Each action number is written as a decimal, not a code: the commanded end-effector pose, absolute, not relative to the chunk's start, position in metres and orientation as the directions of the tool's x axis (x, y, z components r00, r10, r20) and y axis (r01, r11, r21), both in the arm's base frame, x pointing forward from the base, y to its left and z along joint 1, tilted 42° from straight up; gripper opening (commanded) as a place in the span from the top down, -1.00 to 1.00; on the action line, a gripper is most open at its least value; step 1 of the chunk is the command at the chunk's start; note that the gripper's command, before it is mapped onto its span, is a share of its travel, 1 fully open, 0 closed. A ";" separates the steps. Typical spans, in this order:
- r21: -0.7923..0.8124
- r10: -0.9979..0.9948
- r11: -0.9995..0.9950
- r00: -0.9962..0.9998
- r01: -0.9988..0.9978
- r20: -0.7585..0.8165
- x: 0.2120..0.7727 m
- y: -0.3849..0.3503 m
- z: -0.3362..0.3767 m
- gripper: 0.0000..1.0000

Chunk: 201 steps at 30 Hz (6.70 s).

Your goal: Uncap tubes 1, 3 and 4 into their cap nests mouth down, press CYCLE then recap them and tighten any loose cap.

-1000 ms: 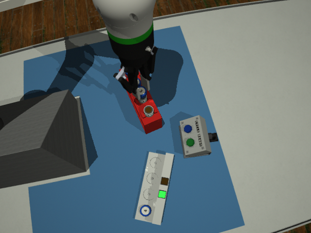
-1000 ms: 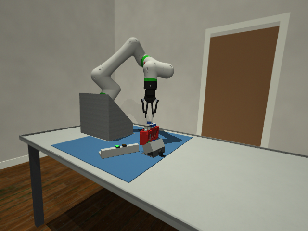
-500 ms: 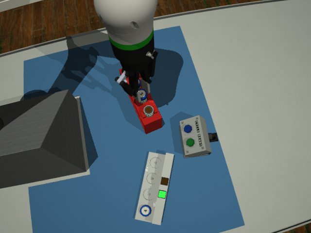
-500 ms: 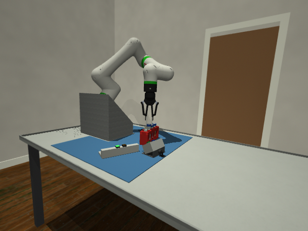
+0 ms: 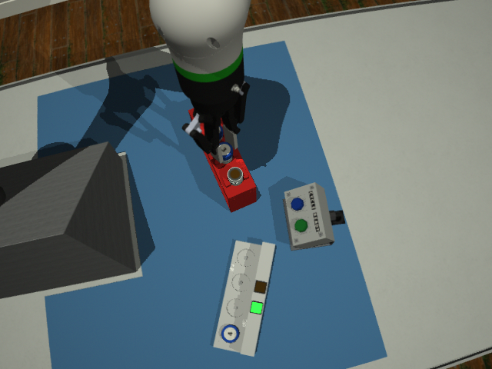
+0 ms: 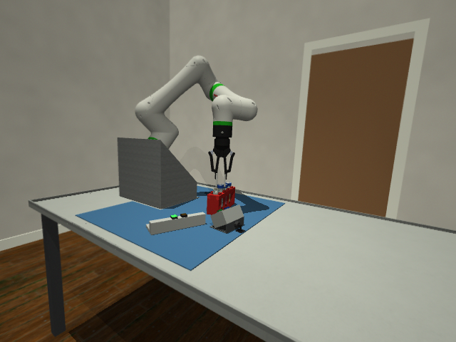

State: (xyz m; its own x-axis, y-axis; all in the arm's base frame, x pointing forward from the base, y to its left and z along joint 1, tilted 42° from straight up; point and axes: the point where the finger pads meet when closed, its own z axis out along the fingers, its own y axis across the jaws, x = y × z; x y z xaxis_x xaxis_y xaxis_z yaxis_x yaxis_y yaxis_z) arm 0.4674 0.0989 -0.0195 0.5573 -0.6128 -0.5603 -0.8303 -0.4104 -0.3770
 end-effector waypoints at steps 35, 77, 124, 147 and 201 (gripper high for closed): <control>-0.377 -0.613 -0.410 0.557 -0.830 -0.560 0.468 0.102 -0.023 0.31; -0.299 -0.662 -0.325 0.442 -0.897 -0.605 0.468 0.107 -0.029 1.00; -0.005 -0.738 -0.003 0.006 -1.000 -0.675 0.468 0.107 -0.029 0.31; -0.377 -0.613 -0.410 0.557 -0.830 -0.560 0.468 0.107 -0.029 1.00; 0.129 -0.724 0.143 -0.193 -0.981 -0.663 0.468 0.108 -0.029 0.31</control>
State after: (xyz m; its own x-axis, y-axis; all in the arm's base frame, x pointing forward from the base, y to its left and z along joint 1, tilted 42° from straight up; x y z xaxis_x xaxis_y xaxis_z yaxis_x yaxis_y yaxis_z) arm 0.4674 0.1080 -0.0295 -0.1931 -0.7235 -0.6628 -0.9812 0.1431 0.1296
